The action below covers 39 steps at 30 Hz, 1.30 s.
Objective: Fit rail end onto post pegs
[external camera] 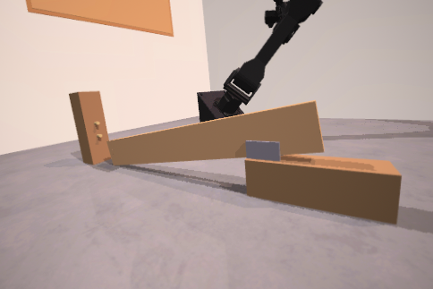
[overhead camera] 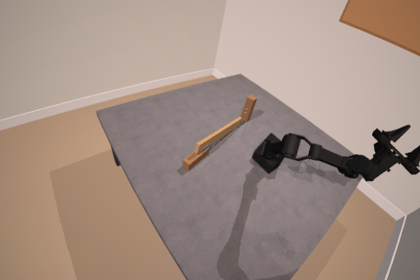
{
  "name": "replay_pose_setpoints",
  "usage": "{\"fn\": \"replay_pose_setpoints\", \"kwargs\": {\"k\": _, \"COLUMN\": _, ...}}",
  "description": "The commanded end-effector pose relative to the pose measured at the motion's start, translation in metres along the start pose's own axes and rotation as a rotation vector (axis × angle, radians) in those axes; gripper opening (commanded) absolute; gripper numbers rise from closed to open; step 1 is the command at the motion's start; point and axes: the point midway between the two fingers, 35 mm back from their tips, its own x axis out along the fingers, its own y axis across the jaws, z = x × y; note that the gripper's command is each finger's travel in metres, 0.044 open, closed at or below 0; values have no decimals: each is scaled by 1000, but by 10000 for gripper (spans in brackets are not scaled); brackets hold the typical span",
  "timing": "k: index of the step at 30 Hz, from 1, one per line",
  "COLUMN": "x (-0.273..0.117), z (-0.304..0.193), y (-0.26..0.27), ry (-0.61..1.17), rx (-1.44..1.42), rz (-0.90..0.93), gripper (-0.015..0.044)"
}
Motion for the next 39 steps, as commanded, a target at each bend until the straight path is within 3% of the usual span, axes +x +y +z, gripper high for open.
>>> {"fn": "replay_pose_setpoints", "kwargs": {"k": 1, "x": 1, "z": 1, "y": -1, "ry": -2, "rx": 2, "rz": -1, "gripper": 426}}
{"fn": "replay_pose_setpoints", "kwargs": {"k": 10, "x": 50, "z": 70, "y": -42, "ry": -147, "rx": 153, "rz": -55, "gripper": 440}}
{"fn": "replay_pose_setpoints", "kwargs": {"k": 22, "x": 99, "z": 243, "y": -148, "ry": -567, "rx": 483, "rz": -78, "gripper": 440}}
{"fn": "replay_pose_setpoints", "kwargs": {"k": 30, "x": 78, "z": 353, "y": -243, "ry": -904, "rx": 620, "rz": -70, "gripper": 440}}
{"fn": "replay_pose_setpoints", "kwargs": {"k": 39, "x": 3, "z": 449, "y": -351, "ry": -1319, "rx": 670, "rz": -47, "gripper": 440}}
